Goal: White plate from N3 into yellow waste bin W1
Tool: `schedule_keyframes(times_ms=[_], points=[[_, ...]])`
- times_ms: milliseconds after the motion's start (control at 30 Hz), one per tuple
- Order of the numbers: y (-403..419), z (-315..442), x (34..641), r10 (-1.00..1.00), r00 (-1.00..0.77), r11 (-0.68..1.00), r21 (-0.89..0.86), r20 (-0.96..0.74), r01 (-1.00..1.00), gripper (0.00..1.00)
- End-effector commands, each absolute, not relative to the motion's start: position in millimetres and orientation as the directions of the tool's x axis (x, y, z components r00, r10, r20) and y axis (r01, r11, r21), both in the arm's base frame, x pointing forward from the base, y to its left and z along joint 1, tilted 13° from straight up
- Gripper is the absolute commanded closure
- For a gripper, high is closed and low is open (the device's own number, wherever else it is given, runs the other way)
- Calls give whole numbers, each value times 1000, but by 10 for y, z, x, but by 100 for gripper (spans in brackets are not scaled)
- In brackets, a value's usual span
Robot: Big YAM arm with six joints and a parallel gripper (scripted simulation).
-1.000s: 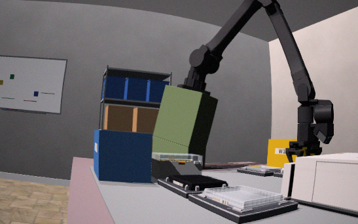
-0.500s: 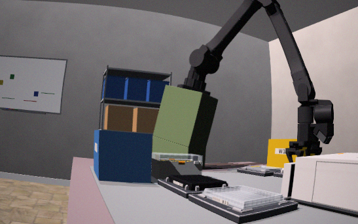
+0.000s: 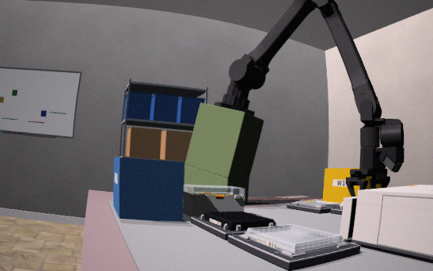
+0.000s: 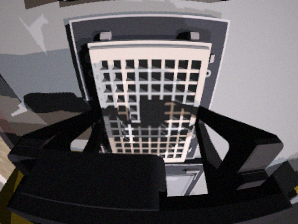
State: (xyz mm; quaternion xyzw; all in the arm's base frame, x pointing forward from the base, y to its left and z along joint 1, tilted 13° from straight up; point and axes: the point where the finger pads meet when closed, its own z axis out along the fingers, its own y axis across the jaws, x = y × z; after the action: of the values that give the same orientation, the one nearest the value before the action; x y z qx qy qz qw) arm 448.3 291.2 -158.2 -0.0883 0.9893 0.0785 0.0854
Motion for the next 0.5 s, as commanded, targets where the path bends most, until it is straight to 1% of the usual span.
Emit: schedule_keyframes(times_ms=[0,233,267,467], points=[[2943,-1516,4454,-167,-969,971,139,-185,-194,100],[2942,-1475,4462,-166,-968,971,140,-188,-194,100],[2929,-1575,4443,-168,-970,972,135,-174,-192,100],[2935,-1441,4464,-166,-968,971,141,-190,-194,100]])
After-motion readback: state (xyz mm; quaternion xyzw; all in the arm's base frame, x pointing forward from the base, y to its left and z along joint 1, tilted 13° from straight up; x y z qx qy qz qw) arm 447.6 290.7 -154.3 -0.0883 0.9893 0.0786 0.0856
